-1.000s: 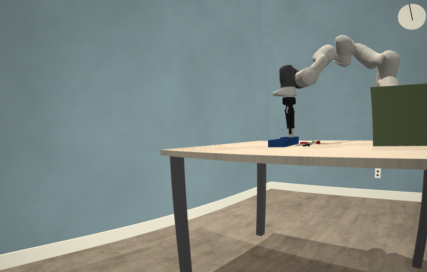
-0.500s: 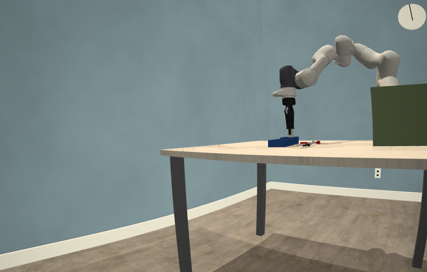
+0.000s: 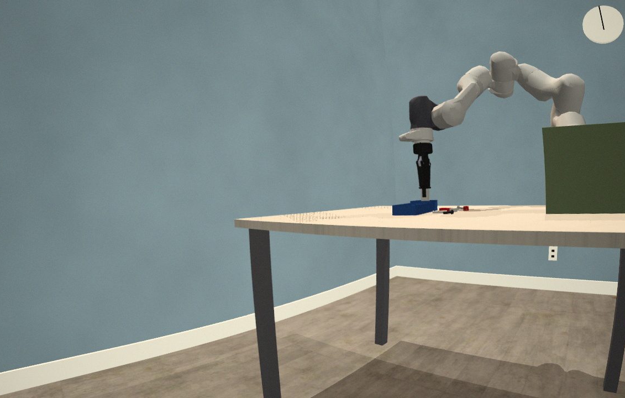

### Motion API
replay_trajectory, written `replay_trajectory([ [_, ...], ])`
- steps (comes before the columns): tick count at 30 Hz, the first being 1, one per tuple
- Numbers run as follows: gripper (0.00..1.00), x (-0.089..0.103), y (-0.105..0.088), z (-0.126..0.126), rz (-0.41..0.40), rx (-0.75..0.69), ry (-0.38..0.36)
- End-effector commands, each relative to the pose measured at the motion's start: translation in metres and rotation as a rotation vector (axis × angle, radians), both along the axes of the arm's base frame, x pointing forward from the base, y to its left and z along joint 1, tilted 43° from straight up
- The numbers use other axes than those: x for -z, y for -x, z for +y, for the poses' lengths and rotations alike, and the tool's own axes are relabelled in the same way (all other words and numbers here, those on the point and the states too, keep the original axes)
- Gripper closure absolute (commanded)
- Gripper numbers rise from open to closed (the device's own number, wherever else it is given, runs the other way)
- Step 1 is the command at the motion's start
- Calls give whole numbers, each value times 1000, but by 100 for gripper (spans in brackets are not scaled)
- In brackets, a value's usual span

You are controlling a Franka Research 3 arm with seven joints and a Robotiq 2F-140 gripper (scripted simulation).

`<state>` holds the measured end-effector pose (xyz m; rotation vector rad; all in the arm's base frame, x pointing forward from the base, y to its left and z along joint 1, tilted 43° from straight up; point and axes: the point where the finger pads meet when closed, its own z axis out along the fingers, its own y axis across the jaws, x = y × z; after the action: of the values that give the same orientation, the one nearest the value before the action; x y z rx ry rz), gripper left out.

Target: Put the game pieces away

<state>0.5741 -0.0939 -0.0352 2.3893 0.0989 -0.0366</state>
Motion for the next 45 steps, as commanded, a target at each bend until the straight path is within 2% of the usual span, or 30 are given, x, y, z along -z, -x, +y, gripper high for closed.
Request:
replay_trajectory([
  [1, 95, 0, -2, -1, -5, 0, 0],
  [38, 95, 0, -2, -1, -5, 0, 0],
  [45, 95, -7, -2, 6, -5, 0, 0],
])
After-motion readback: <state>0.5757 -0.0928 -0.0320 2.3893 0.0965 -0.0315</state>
